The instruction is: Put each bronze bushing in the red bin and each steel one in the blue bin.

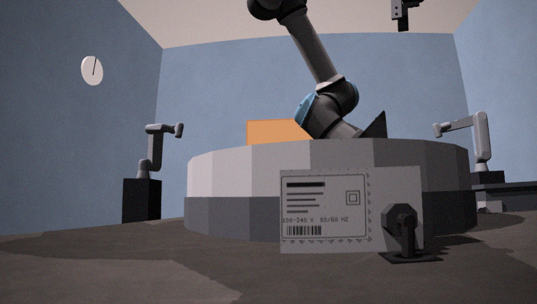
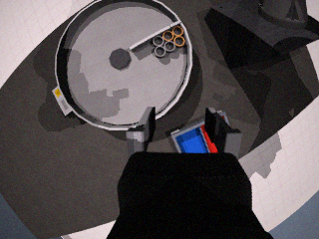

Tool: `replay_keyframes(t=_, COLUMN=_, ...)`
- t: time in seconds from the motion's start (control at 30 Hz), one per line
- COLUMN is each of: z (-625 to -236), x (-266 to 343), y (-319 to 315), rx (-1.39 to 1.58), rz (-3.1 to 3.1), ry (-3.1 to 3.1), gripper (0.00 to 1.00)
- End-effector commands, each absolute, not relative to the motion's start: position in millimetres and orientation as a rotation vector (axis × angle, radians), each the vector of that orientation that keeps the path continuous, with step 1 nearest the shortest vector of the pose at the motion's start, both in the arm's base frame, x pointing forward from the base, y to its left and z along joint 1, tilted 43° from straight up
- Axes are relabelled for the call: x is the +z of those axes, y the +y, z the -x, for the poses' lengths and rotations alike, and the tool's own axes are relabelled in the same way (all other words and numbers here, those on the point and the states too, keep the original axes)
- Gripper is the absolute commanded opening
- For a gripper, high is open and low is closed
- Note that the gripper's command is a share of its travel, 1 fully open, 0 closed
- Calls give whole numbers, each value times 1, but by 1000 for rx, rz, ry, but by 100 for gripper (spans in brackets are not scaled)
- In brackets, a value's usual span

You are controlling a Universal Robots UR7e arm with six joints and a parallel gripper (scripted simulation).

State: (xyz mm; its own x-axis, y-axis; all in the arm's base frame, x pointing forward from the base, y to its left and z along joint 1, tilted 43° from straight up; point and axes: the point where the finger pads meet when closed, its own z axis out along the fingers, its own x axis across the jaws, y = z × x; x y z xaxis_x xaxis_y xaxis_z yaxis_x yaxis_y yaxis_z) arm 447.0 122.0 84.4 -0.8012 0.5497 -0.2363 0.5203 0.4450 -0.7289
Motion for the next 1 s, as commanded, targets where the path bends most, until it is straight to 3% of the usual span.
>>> replay_keyframes(t=0.0, z=-447, x=84, y=122, rx=1198, rz=958, ry=-2821, gripper=100)
replay_keyframes(t=0.37, z=-447, x=84, y=122, rx=1181, rz=954, ry=-2845, gripper=100)
replay_keyframes(t=0.4, z=-447, x=85, y=122, rx=1288, rz=975, ry=-2682, gripper=100)
replay_keyframes(t=0.97, z=-447, x=84, y=122, rx=1181, rz=954, ry=-2845, gripper=100)
